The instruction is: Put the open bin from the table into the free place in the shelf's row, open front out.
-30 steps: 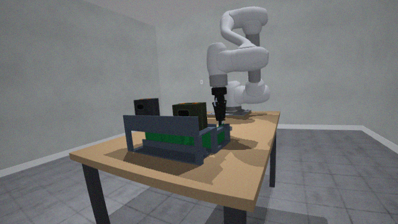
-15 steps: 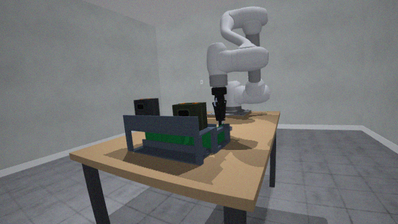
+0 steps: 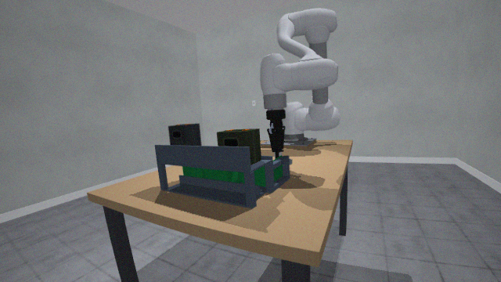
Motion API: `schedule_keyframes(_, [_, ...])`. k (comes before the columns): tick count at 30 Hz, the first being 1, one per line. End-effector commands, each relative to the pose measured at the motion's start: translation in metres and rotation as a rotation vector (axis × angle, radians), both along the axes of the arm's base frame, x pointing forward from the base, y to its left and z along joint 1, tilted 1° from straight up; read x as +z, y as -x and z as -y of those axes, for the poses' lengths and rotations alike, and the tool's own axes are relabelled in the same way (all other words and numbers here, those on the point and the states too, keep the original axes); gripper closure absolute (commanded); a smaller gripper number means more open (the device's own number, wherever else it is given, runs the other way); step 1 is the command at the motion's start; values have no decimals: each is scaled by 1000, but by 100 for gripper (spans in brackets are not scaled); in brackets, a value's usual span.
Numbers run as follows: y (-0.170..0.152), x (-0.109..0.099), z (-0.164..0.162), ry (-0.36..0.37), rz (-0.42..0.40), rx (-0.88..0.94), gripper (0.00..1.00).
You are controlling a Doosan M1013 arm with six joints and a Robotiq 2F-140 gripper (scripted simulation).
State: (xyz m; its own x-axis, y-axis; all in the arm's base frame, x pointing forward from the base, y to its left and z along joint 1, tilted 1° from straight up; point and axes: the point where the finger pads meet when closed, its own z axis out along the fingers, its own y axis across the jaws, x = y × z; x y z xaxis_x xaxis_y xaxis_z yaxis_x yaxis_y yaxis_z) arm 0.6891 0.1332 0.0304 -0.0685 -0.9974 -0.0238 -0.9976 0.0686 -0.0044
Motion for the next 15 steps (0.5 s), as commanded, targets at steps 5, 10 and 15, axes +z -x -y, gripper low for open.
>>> schedule_keyframes(5, [0, 0, 0, 0, 0, 0, 100])
schedule_keyframes(10, [0, 0, 0, 0, 0, 0, 100])
schedule_keyframes(15, [-3, 0, 0, 0, 0, 0, 100])
